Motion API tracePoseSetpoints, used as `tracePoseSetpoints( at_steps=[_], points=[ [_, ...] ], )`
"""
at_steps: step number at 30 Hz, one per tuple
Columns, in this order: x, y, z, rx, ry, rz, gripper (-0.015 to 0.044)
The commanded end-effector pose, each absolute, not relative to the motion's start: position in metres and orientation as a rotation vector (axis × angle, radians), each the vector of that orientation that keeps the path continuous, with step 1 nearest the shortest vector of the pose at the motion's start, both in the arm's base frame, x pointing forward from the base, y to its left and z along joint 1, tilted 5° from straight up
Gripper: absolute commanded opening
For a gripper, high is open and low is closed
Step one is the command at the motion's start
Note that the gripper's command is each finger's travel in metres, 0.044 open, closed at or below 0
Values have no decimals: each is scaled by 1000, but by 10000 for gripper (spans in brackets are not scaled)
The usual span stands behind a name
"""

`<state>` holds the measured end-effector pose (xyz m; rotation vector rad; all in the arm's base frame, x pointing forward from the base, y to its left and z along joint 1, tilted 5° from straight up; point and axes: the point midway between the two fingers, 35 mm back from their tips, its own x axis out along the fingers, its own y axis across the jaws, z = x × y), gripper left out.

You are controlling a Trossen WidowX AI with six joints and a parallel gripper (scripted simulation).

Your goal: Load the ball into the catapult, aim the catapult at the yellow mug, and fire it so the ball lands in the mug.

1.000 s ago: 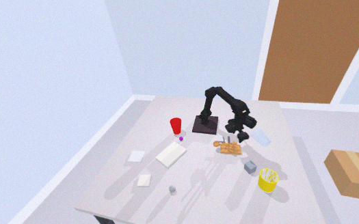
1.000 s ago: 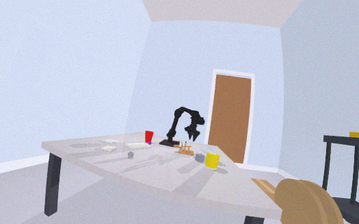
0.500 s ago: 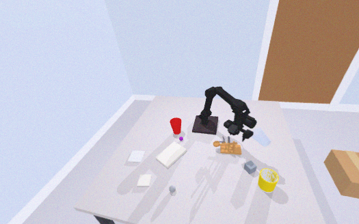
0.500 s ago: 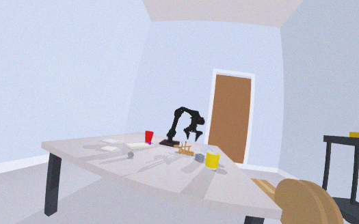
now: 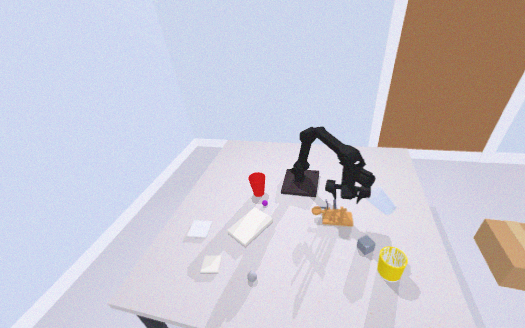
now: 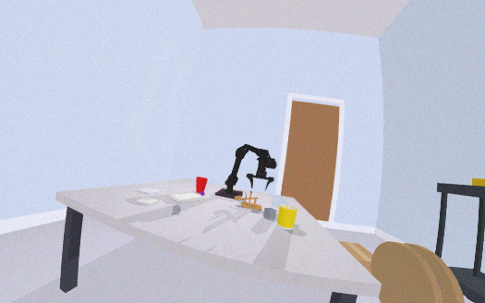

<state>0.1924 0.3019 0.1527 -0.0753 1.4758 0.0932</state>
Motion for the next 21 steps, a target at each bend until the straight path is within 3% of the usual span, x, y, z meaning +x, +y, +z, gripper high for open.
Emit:
tracePoseSetpoints(
  at_steps=[1,21],
  points=[
    [192,301,153,-202,1466,206,440],
    [192,300,155,-765,1347,715,440]
  ],
)
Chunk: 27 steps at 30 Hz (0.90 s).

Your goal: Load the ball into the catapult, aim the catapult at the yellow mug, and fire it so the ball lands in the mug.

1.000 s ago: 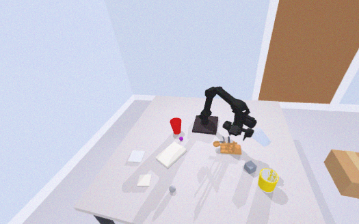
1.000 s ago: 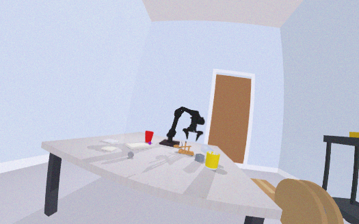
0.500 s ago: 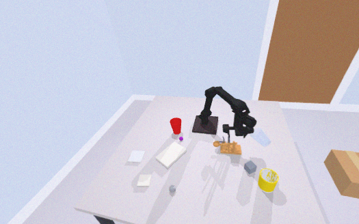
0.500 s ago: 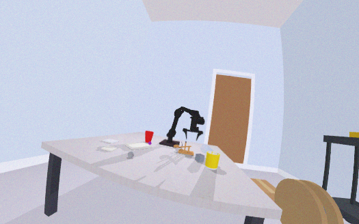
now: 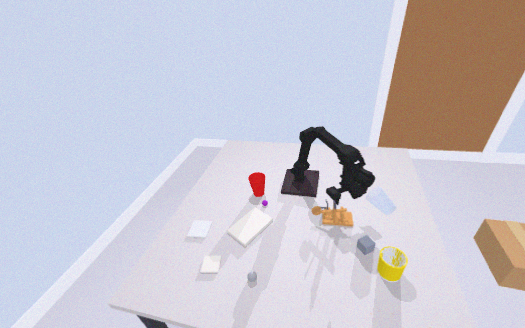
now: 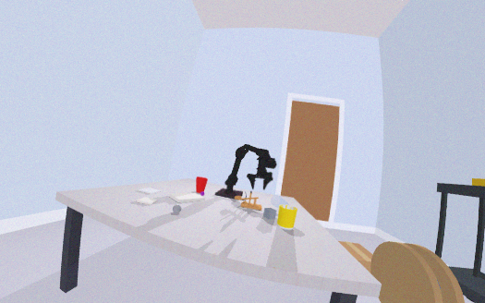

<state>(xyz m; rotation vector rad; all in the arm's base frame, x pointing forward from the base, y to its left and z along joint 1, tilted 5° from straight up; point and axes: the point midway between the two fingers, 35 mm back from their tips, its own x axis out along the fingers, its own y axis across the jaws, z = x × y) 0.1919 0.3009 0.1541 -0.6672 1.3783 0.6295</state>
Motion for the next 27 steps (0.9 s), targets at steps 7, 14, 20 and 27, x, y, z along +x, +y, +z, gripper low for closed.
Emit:
tracePoseSetpoints(
  at_steps=[7,14,20,27],
  points=[
    [192,300,155,-958,1274,889,440],
    [192,300,156,-1150,1183,1061,440],
    [192,299,156,-1311,1092,1207,440],
    [192,299,156,-1351,1066,1242,440]
  ],
)
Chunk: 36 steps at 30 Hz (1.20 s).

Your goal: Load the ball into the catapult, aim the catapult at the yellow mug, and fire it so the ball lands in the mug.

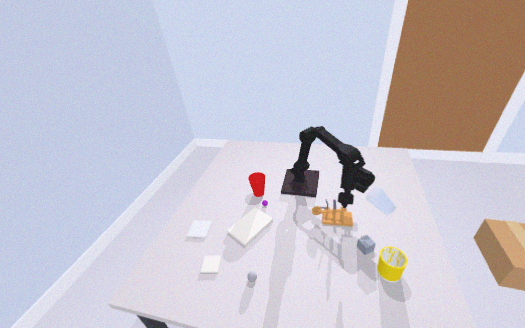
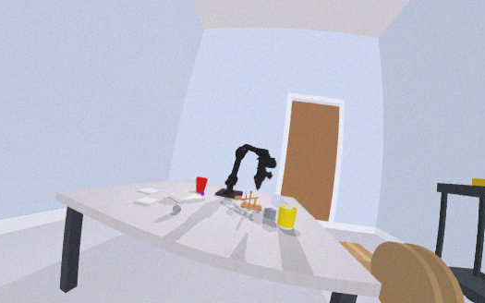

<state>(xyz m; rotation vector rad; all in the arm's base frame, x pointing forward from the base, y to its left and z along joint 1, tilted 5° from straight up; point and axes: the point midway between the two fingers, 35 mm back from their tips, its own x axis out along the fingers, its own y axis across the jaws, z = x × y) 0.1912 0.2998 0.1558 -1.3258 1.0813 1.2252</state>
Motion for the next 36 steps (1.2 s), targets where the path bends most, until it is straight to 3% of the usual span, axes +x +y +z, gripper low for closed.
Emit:
tracePoseSetpoints(
  at_steps=[1,7,36],
  points=[
    [192,299,156,-1351,1066,1242,440],
    [194,299,111,-1449,999,1330,440],
    [198,300,73,-1454,996,1334,440]
  ],
)
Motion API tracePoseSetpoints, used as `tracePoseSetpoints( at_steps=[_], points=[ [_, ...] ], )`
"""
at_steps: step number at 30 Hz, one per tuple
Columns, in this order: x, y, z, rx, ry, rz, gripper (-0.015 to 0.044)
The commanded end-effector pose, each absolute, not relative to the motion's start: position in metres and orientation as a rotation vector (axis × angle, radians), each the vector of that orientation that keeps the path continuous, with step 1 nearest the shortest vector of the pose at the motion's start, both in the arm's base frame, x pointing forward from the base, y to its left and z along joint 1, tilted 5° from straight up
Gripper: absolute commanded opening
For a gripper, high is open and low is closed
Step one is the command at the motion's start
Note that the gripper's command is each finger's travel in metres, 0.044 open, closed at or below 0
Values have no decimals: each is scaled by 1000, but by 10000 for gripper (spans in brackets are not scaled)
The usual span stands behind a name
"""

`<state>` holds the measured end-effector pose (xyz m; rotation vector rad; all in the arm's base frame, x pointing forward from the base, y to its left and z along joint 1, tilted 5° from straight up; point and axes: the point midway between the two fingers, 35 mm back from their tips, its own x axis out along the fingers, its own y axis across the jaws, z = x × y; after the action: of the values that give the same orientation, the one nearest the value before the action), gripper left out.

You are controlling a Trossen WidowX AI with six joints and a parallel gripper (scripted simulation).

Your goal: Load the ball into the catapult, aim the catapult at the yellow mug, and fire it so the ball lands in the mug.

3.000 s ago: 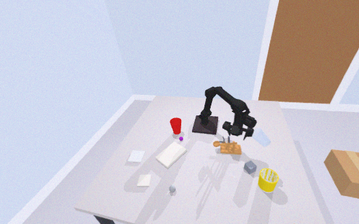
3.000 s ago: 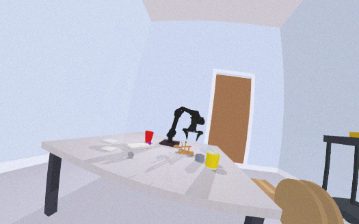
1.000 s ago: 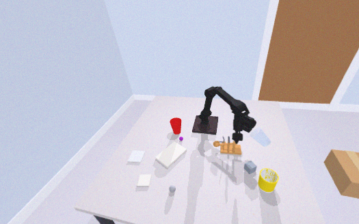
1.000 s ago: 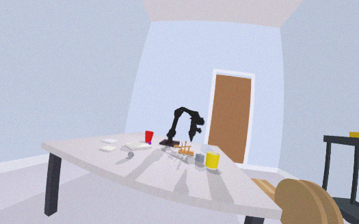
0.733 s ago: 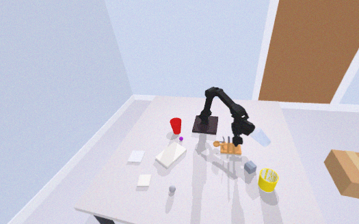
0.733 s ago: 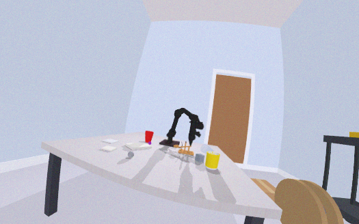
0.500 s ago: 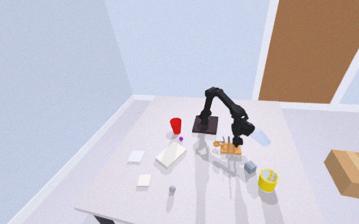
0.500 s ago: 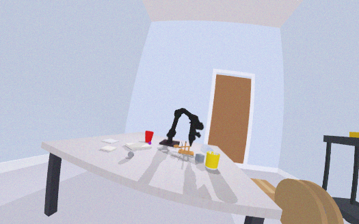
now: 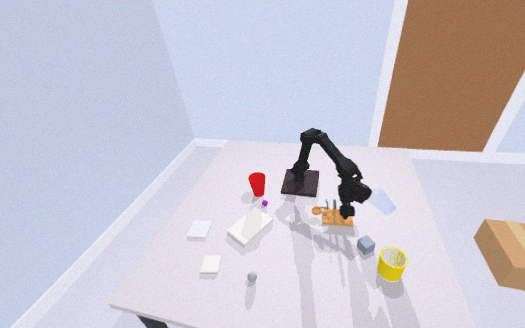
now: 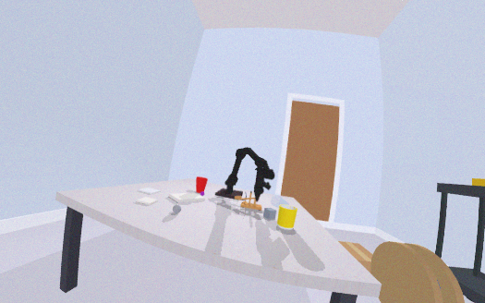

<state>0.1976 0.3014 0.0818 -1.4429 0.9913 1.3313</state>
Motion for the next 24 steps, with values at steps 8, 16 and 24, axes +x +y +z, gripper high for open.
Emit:
tracePoseSetpoints(
  at_steps=[8,16,24],
  points=[
    [199,300,61,-1454,996,1334,440],
    [199,300,60,-1445,995,1332,414],
    [199,300,60,-1445,995,1332,204]
  ],
)
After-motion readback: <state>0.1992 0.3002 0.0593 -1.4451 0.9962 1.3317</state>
